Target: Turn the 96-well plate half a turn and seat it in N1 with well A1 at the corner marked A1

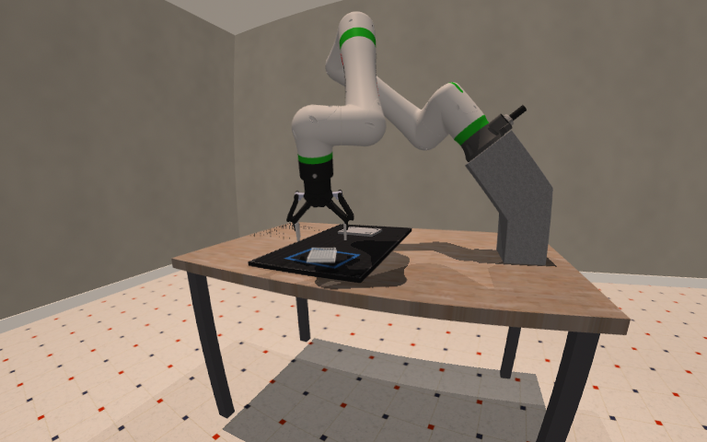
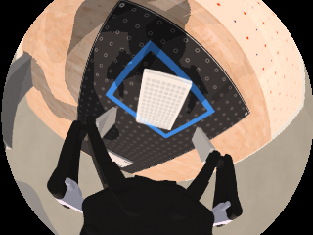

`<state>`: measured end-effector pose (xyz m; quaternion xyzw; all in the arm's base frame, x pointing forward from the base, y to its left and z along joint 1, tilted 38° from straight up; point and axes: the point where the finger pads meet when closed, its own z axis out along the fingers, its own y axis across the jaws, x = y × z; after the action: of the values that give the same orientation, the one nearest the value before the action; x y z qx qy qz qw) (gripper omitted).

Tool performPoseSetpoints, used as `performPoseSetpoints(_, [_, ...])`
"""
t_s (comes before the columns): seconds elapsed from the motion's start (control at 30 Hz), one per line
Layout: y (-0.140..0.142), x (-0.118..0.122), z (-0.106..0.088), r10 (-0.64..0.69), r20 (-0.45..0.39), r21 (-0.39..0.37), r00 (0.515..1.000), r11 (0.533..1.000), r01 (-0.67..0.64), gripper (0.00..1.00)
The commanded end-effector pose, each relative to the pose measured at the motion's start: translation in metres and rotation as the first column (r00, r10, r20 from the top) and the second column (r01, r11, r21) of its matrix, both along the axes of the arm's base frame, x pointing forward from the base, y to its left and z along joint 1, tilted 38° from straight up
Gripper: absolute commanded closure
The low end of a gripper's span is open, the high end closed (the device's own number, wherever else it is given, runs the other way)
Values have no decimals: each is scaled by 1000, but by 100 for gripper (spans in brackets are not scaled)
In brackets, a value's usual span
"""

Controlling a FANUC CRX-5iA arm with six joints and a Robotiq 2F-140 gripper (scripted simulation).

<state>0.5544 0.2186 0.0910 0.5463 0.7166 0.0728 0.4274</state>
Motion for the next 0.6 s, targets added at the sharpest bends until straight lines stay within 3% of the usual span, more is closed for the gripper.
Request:
performPoseSetpoints(0.0, [0,4,-5,0,0,0,1000,1000,0,0])
performPoseSetpoints(0.57, [1,19,-24,0,0,0,1000,1000,0,0])
